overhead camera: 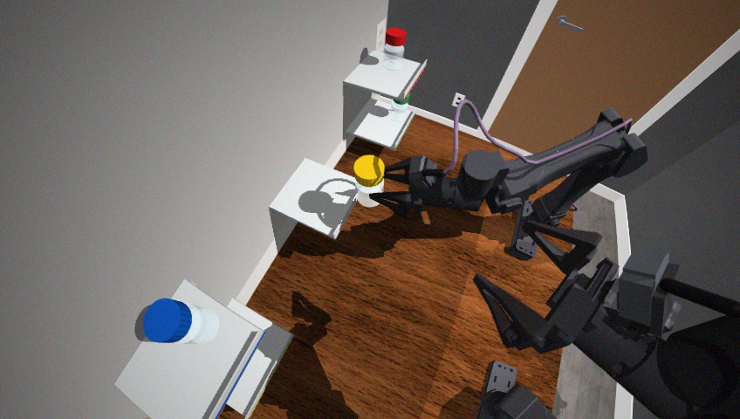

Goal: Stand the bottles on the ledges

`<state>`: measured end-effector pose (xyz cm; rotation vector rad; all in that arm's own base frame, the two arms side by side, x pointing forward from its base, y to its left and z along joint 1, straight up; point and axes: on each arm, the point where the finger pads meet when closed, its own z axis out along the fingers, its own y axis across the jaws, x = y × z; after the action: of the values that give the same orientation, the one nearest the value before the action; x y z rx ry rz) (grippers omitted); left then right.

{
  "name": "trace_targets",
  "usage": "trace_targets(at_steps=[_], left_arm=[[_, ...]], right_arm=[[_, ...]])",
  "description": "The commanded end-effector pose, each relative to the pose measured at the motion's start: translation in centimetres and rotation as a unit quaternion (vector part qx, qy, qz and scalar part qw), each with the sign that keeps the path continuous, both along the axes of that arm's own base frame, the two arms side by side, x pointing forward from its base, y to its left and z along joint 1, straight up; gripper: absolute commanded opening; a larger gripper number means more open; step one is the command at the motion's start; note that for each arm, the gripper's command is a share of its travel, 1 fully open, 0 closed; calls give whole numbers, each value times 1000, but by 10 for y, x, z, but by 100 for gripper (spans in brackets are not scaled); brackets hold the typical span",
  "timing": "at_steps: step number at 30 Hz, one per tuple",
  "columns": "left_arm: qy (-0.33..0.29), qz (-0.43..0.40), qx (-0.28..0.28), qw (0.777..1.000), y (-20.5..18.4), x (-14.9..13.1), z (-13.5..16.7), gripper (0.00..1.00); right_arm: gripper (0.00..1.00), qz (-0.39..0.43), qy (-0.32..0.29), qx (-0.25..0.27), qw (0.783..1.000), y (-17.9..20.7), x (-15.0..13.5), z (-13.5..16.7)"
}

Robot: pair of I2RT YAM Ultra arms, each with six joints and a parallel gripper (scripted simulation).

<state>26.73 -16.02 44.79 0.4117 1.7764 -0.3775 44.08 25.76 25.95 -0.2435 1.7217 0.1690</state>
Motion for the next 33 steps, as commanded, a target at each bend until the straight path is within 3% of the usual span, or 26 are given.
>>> trace_targets(at_steps=[1,21,33], left_arm=[[-3,3,-3,1000,6,-4,4,100],[-3,3,-3,1000,6,-4,4,100],[-3,3,-3,1000,6,-4,4,100]], right_arm=[[50,6,-38,27,999,6,11,35],[50,4,-56,44,997,24,76,40],[50,2,-57,44,997,23,80,42]])
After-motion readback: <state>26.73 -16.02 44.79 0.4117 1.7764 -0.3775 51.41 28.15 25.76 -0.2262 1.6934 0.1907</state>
